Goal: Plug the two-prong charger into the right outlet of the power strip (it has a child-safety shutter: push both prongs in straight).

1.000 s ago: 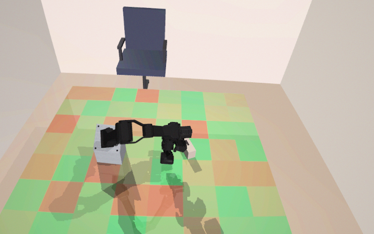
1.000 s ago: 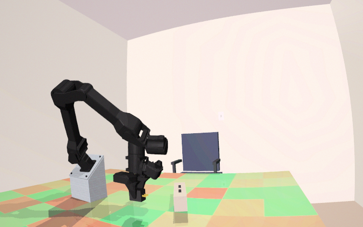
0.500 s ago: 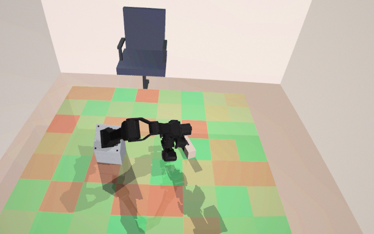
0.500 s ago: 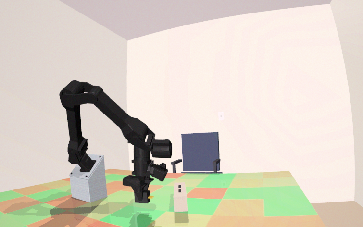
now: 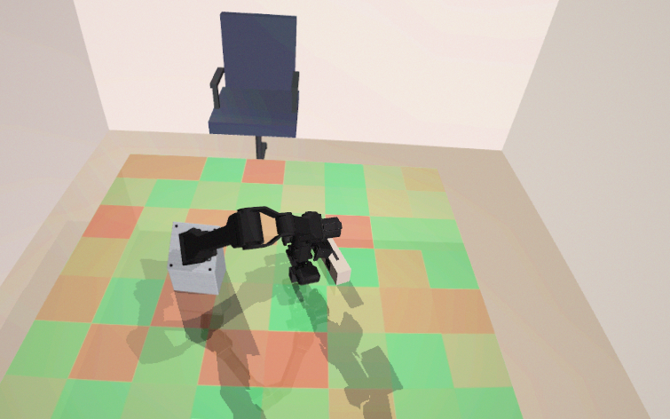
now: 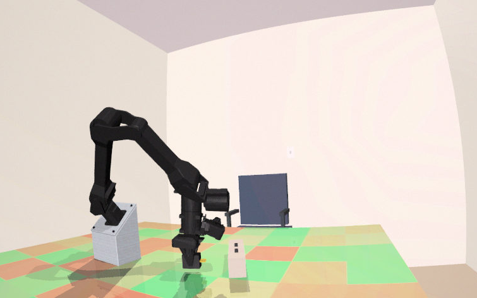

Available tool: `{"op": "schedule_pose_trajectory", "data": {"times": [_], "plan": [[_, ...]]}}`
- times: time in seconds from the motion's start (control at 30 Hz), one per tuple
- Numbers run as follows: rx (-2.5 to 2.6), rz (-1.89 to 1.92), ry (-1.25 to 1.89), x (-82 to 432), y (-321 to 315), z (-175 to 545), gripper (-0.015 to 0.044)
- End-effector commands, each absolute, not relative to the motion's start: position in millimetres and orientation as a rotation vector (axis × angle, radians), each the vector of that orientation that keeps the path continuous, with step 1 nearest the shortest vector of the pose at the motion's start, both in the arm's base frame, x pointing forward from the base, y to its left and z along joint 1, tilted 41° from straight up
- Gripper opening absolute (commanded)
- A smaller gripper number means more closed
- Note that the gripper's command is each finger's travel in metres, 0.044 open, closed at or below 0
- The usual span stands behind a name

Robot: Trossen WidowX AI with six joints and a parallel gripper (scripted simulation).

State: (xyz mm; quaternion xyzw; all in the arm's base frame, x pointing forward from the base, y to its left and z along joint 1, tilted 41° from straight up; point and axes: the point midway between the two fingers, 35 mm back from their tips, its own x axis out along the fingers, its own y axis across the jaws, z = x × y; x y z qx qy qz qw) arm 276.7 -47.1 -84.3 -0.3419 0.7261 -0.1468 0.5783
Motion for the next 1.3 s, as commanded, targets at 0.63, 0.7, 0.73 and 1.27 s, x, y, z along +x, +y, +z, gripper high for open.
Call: {"op": "schedule_pose_trajectory", "data": {"times": [0.63,0.7,0.73,1.27], "plan": [[-0.826,-0.312,1.707,295,-38,-97,0.0000],[-0.828,-0.311,1.708,297,-37,-98,0.0000],[-0.828,-0.310,1.708,298,-37,-98,0.0000],[-0.837,-0.301,1.710,312,-32,-105,0.0000]]}}
